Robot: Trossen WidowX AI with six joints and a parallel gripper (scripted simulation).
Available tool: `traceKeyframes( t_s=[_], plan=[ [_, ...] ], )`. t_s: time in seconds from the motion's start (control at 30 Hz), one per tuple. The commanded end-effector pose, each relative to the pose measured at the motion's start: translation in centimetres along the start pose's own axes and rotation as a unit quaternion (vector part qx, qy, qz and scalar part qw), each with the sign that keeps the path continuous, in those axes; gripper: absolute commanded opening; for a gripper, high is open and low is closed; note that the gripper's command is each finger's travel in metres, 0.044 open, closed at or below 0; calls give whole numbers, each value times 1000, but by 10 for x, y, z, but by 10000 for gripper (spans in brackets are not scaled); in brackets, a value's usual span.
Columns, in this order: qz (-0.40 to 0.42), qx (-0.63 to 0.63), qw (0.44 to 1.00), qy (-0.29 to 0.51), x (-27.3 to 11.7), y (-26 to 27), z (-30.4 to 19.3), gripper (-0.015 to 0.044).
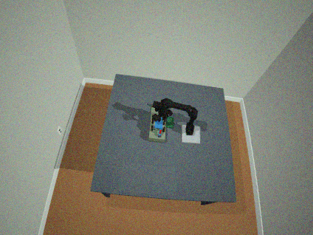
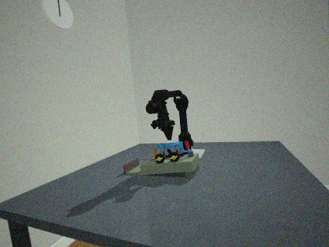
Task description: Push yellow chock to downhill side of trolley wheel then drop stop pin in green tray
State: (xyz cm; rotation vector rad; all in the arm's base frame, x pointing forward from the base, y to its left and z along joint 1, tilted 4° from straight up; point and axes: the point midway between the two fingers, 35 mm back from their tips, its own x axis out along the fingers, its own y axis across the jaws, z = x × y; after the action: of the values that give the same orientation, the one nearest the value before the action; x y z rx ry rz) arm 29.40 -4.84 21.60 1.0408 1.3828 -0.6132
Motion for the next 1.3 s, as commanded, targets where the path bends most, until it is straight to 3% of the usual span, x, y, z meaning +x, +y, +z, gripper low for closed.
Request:
traceKeyframes(
  t_s=[0.0,0.43,1.27],
  plan=[
    [7,71,997,14,-1,12,-16,190],
    [-2,293,954,60,-2,40,-67,190],
    [-2,296,953,61,23,42,-70,190]
  ],
)
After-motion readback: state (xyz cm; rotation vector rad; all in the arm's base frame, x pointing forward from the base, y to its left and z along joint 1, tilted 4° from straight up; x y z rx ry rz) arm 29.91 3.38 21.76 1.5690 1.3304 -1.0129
